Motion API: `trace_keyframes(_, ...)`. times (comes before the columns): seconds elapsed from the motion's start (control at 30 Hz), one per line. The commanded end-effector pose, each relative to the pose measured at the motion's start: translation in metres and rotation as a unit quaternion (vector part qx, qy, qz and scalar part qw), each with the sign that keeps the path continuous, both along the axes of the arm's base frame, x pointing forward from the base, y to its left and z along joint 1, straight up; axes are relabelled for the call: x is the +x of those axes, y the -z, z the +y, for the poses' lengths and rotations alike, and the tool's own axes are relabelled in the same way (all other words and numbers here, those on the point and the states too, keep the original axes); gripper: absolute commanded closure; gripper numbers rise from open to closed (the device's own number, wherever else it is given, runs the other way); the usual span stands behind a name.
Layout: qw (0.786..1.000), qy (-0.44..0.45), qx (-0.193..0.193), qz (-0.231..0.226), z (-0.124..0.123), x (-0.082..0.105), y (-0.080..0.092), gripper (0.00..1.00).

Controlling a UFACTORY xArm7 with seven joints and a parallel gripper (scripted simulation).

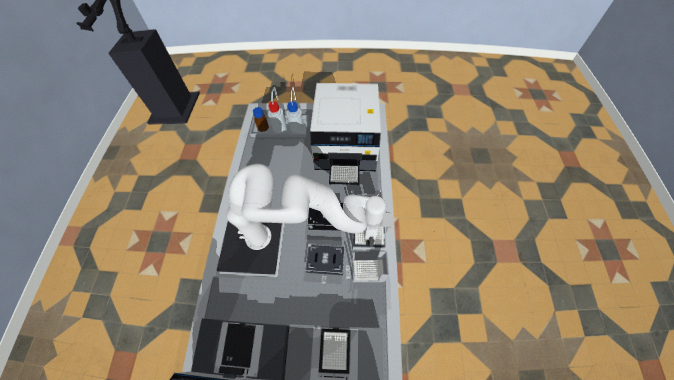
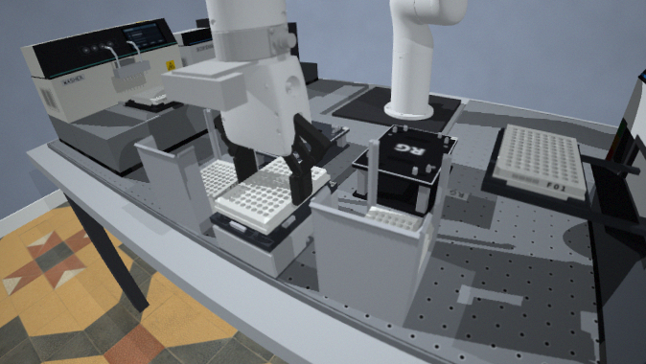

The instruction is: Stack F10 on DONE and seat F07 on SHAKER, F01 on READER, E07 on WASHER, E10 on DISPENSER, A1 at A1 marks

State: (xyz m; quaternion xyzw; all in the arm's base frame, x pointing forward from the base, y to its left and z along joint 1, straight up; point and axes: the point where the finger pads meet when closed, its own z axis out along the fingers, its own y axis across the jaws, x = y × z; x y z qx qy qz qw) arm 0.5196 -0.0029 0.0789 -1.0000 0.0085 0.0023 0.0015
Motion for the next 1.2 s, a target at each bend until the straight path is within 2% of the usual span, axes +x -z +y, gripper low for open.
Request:
trace_keyframes(0.0, 1.000, 0.000, 0.000, -0.002, 0.0000, 0.0015, -0.0009, 1.00)
trace_keyframes(0.97, 1.000, 0.000, 0.000, -0.002, 0.0000, 0.0015, 0.0051, 1.00)
trace_keyframes(1.0, 1.000, 0.000, 0.000, -0.002, 0.0000, 0.0015, 0.0051, 0.00)
trace_keyframes(1.17, 1.000, 0.000, 0.000, -0.002, 0.0000, 0.0015, 0.0050, 0.00)
